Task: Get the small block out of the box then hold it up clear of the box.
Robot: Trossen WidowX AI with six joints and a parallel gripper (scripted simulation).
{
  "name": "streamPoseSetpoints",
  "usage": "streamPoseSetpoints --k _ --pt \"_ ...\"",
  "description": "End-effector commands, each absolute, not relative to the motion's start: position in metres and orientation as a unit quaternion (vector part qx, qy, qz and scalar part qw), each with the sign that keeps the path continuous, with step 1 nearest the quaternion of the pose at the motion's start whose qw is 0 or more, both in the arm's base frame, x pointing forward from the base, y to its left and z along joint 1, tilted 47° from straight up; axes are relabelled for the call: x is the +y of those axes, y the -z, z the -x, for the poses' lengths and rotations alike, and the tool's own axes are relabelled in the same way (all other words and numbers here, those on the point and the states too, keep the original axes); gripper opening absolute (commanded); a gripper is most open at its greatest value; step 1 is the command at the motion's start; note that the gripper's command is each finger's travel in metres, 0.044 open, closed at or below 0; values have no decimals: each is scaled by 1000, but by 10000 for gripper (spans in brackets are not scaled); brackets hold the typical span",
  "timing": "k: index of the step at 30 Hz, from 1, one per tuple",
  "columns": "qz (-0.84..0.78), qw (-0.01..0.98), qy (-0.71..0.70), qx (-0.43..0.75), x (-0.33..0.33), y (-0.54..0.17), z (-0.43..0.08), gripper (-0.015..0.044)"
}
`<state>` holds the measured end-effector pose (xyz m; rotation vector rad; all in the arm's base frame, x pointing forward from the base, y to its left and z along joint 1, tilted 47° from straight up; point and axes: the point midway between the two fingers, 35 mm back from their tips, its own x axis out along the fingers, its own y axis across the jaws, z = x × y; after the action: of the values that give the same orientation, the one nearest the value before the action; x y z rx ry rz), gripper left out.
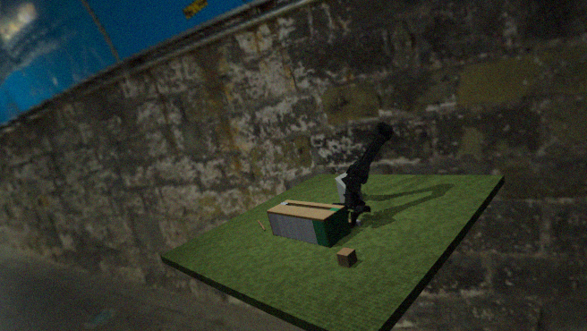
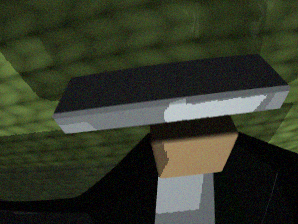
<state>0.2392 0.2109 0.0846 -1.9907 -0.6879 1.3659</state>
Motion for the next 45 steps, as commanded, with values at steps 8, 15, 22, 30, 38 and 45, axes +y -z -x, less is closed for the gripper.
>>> streamPoseSetpoints --k 8,15,22,30,38,45 --pt "754 310 -519 -258 195 -98 -243 0" --pt "755 309 -518 -259 170 -121 -245 0" --pt "744 332 -527 -243 164 -126 -244 0" --pt "675 446 -568 -151 155 -123 -243 0" --pt "587 549 -592 -52 147 -121 -242 0" --pt "497 626 -599 36 140 -120 -241 0"
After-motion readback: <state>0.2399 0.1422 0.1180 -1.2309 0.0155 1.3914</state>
